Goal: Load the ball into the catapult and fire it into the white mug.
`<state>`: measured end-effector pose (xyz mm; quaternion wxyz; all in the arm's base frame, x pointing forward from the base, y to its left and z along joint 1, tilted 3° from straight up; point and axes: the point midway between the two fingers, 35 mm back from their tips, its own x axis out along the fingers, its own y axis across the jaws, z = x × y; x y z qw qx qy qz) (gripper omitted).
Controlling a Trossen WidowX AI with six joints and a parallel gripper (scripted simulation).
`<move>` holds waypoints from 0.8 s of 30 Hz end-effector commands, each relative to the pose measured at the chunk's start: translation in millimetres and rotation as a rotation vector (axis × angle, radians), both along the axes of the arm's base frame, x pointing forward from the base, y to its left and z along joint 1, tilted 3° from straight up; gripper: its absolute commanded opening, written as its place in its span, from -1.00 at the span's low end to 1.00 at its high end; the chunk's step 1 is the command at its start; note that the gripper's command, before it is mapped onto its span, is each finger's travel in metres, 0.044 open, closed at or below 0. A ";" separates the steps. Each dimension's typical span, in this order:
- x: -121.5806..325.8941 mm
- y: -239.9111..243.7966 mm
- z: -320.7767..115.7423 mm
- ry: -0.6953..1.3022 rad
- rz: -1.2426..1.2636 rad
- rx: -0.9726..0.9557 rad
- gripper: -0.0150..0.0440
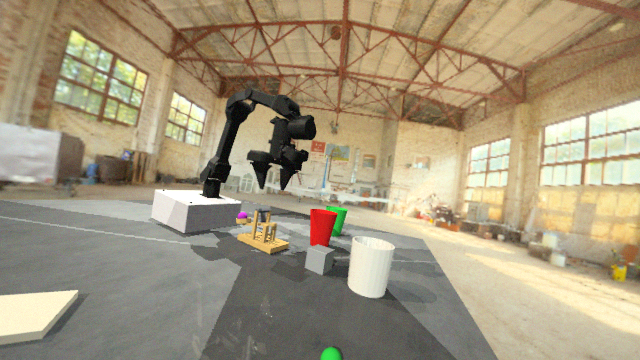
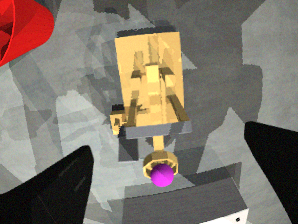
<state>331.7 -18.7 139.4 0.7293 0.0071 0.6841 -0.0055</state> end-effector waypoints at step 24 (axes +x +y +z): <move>200.9 -24.6 114.6 -0.738 0.102 -0.062 1.00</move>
